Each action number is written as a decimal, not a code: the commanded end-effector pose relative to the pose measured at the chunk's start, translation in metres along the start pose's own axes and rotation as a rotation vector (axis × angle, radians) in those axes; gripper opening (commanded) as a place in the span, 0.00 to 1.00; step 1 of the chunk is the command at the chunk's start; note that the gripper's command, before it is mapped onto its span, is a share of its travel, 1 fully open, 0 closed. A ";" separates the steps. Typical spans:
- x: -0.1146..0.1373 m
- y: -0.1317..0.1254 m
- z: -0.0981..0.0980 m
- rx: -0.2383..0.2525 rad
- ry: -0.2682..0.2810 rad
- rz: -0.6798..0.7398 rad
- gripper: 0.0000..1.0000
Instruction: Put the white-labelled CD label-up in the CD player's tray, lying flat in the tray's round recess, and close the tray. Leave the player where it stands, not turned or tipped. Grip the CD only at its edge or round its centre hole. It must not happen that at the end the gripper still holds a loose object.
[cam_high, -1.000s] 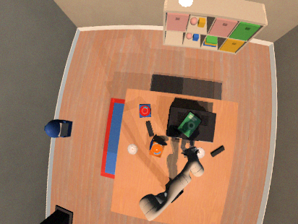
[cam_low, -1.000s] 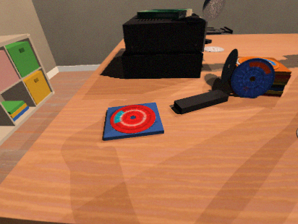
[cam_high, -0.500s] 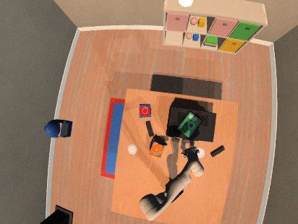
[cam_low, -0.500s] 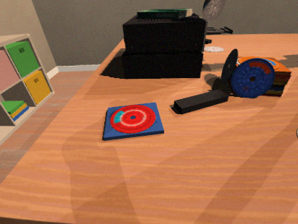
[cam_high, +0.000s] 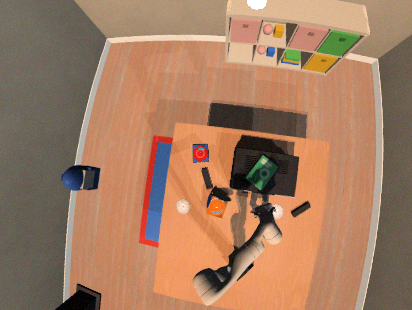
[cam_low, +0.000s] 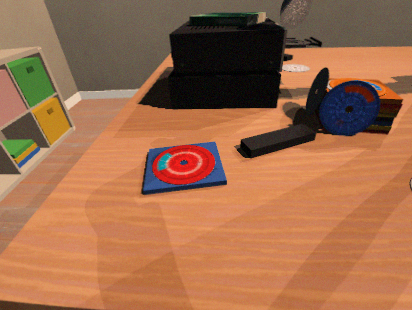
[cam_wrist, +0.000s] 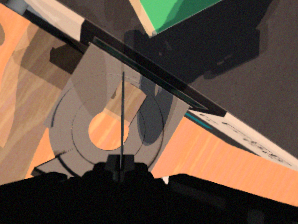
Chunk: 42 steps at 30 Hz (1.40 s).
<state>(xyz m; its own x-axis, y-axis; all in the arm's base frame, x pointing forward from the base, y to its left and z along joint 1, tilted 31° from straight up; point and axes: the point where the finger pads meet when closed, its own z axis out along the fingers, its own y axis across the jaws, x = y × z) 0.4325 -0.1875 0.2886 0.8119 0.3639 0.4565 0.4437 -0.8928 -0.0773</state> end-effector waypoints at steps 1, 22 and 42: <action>0.000 0.000 -0.001 -0.002 0.001 0.000 0.11; 0.000 0.000 -0.001 -0.003 0.001 0.000 0.11; 0.000 -0.002 -0.001 -0.019 0.001 0.000 0.11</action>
<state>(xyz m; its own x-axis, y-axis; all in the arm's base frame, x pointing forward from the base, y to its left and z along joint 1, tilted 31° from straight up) 0.4318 -0.1862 0.2882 0.8125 0.3630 0.4561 0.4373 -0.8969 -0.0652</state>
